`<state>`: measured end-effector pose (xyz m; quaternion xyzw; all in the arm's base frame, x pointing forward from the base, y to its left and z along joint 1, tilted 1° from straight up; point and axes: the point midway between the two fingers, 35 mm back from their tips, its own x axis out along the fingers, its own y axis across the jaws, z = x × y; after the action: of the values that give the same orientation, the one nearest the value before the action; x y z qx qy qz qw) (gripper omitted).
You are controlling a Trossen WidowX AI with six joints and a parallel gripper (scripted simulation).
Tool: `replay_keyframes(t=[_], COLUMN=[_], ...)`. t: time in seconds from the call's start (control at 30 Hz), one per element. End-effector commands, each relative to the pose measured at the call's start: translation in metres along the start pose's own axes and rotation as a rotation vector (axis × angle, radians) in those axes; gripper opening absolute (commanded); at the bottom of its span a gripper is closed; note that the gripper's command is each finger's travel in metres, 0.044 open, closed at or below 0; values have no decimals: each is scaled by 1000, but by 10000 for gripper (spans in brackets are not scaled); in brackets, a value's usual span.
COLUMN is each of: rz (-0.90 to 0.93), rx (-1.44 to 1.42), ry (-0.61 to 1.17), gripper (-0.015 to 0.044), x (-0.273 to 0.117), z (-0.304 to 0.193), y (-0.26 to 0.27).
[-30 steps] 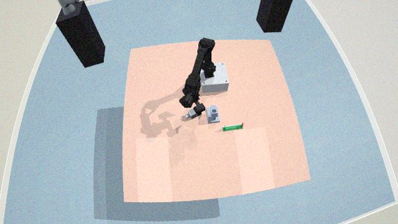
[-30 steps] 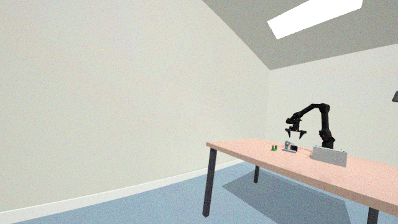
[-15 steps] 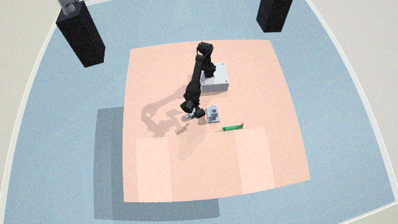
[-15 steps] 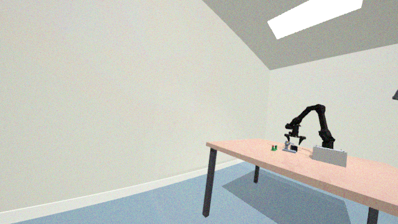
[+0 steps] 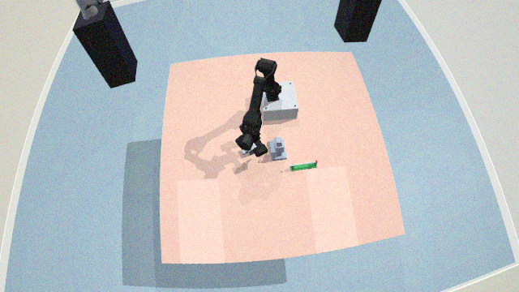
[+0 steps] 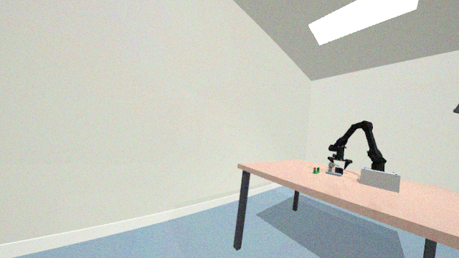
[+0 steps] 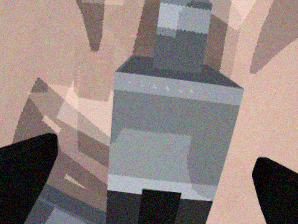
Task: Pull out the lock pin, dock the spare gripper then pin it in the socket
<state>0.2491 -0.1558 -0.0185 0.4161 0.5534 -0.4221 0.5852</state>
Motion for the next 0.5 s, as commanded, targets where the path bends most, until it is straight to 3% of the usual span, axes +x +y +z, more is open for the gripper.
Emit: replay_keyframes(t=[0.0,0.47], rz=[-9,-10], rx=[3,3], ry=[7,7], gripper=[440,440], x=[9,31], z=[-2,-4], y=[-2,-3])
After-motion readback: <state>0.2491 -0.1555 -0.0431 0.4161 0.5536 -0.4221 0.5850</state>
